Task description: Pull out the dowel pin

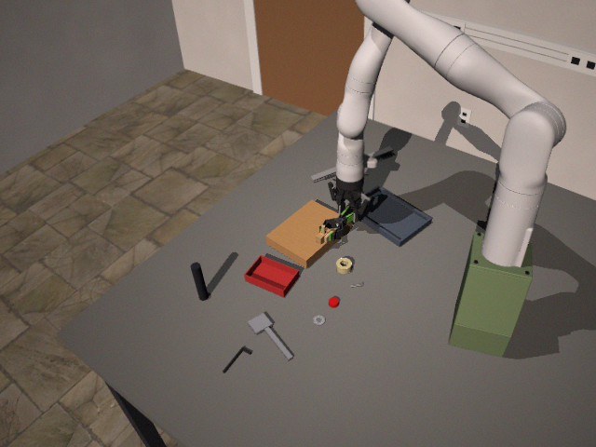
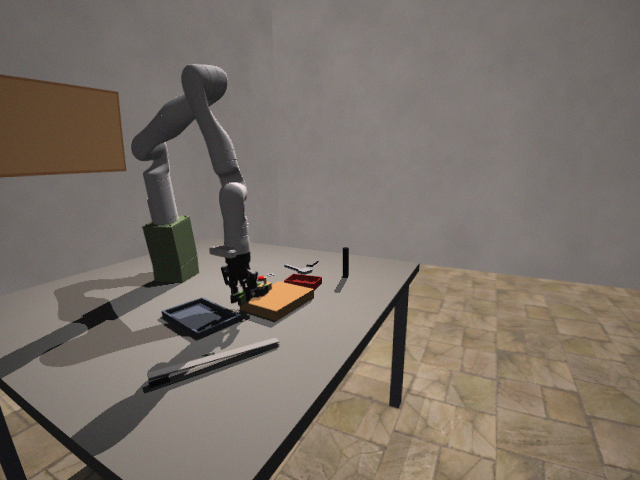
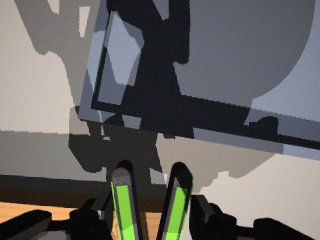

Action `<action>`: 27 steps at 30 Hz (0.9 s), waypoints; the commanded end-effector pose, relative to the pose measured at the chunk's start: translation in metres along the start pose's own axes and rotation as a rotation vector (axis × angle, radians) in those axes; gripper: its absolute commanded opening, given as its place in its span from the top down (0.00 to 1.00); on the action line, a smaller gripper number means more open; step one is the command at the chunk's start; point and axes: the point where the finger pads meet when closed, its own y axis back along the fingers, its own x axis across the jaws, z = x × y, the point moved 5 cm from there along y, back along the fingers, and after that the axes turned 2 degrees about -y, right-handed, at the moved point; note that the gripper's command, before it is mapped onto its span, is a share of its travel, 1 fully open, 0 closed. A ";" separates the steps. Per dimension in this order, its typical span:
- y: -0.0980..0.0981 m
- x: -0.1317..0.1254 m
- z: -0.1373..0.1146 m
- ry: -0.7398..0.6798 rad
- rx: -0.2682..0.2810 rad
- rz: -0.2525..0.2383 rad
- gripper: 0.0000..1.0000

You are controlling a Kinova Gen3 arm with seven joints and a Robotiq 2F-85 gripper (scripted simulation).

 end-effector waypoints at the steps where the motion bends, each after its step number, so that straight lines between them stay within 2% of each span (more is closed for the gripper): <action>1: 0.001 -0.001 0.000 0.000 0.000 -0.002 0.46; 12: 0.005 -0.001 0.000 0.000 0.000 -0.002 0.46; 27: 0.028 -0.001 0.000 0.000 0.000 -0.002 0.46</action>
